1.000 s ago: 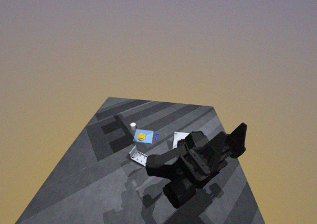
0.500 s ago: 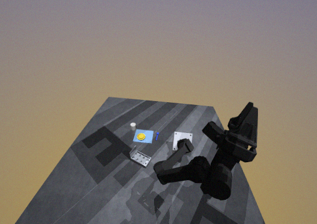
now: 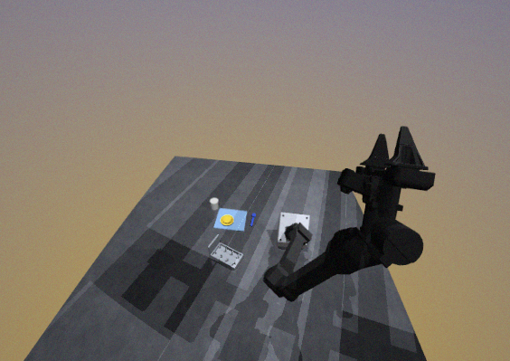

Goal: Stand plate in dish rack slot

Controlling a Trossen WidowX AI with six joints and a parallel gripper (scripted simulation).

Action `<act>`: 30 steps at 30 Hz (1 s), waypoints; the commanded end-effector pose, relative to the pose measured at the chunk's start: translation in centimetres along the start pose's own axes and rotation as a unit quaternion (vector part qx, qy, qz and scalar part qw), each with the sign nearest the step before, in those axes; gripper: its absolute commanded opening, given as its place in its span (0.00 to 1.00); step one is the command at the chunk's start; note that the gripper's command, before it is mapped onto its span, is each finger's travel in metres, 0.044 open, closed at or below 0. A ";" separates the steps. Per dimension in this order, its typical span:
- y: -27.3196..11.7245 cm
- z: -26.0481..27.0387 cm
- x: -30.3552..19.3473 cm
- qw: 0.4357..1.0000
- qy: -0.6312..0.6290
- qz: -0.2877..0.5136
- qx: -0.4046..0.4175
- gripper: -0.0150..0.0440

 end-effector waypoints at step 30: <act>9.8 16.2 15.1 0.879 0.278 -0.232 0.310 0.93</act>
Point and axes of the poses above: the point midway between the two fingers, 35 mm back from their tips, its own y axis out along the fingers, its own z axis across the jaws, x = y × z, the point moved 1 cm from there along -y, back along the fingers, and after that the axes turned 5 degrees about -y, right-handed, at the moved point
